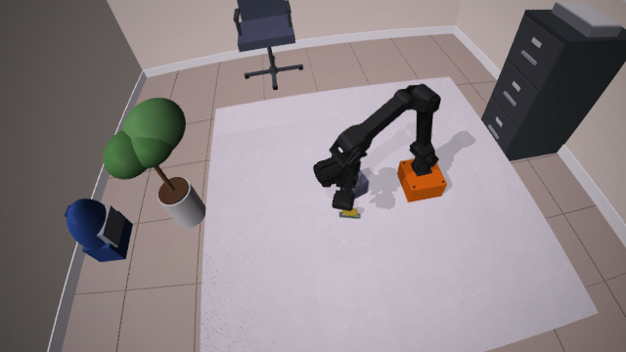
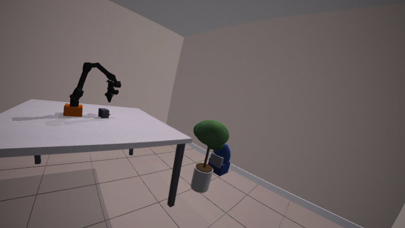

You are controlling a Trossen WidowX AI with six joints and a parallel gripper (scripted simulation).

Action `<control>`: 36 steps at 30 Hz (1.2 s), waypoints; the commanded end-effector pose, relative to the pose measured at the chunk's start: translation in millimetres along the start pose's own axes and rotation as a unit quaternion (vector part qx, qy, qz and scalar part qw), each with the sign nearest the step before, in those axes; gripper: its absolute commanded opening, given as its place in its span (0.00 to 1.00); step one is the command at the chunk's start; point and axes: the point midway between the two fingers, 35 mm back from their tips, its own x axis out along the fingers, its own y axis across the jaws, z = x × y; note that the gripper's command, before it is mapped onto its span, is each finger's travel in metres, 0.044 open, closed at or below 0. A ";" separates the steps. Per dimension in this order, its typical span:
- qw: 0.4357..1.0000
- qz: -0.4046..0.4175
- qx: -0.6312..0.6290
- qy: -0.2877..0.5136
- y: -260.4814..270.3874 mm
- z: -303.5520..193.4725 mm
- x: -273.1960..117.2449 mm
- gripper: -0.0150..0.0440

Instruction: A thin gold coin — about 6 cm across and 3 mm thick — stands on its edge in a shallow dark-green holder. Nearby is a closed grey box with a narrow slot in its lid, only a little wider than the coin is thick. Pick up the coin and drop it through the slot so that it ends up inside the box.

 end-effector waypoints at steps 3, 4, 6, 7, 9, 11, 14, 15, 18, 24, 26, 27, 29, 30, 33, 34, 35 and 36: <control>0.999 -0.014 -0.039 0.027 -3.1 -16.1 7.0 0.53; 0.999 -0.014 -0.039 0.027 -5.6 -15.7 7.0 0.53; 0.999 -0.014 -0.039 0.027 -5.7 -16.0 18.3 0.53; 0.999 -0.014 -0.039 0.027 -6.1 -16.6 30.9 0.53; 0.999 -0.014 -0.039 0.027 -6.8 -17.6 42.0 0.53; 0.999 -0.014 -0.039 0.027 -6.8 -17.6 42.0 0.53; 0.999 -0.014 -0.039 0.027 -7.3 -17.7 46.8 0.53; 0.999 -0.014 -0.039 0.027 -8.0 -17.9 52.2 0.53; 0.999 -0.014 -0.039 0.027 -8.7 -18.2 57.0 0.53; 0.999 -0.014 -0.039 0.027 -8.6 -18.1 61.1 0.53; 0.999 -0.014 -0.039 0.027 -8.6 -18.1 64.3 0.53; 0.999 -0.014 -0.039 0.027 -8.6 -18.1 66.0 0.53; 0.999 -0.014 -0.039 0.027 -8.6 -18.1 69.2 0.53; 0.999 -0.014 -0.039 0.027 -8.6 -18.1 70.9 0.53; 0.999 -0.014 -0.039 0.027 -8.7 -18.2 75.7 0.53; 0.999 -0.014 -0.039 0.027 -8.7 -18.2 77.3 0.53; 0.999 -0.014 -0.039 0.027 -8.8 -18.3 79.0 0.53; 0.999 -0.014 -0.039 0.027 -8.8 -18.3 80.6 0.53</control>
